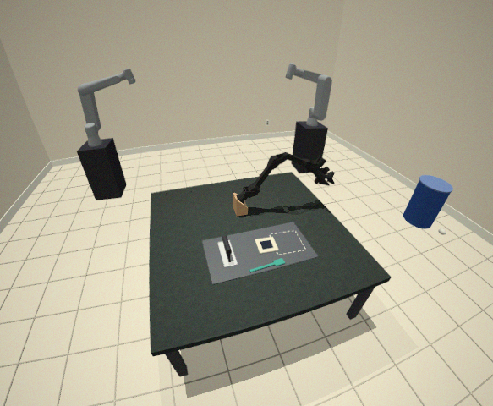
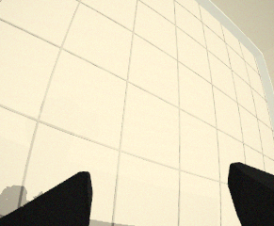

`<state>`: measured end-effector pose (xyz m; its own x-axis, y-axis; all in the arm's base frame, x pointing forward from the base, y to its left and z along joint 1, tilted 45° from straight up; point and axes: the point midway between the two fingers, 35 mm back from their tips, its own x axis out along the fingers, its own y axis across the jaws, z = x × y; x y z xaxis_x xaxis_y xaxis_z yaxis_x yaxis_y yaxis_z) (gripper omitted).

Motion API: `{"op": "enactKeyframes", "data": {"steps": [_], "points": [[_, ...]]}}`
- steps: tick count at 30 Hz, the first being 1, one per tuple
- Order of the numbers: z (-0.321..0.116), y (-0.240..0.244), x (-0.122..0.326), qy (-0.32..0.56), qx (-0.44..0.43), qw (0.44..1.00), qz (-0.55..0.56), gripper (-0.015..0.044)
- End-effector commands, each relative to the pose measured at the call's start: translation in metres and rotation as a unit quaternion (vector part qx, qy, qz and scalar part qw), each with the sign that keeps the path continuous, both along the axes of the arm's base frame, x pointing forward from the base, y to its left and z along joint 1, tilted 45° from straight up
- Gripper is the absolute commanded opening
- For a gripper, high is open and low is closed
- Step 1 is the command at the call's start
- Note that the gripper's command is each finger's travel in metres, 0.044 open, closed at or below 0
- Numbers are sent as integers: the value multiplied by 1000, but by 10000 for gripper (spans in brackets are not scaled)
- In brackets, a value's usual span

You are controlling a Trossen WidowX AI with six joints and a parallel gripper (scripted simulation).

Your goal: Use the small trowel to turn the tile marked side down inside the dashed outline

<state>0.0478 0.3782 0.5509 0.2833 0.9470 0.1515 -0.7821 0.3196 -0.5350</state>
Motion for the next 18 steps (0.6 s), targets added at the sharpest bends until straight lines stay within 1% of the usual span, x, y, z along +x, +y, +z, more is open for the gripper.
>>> {"op": "enactKeyframes", "data": {"steps": [1,10,18], "points": [[-25,19,29,-2,-42,999,-23,270],[-83,41,107,22,-129,988,-80,270],[-141,39,183,68,-203,968,-132,270]]}}
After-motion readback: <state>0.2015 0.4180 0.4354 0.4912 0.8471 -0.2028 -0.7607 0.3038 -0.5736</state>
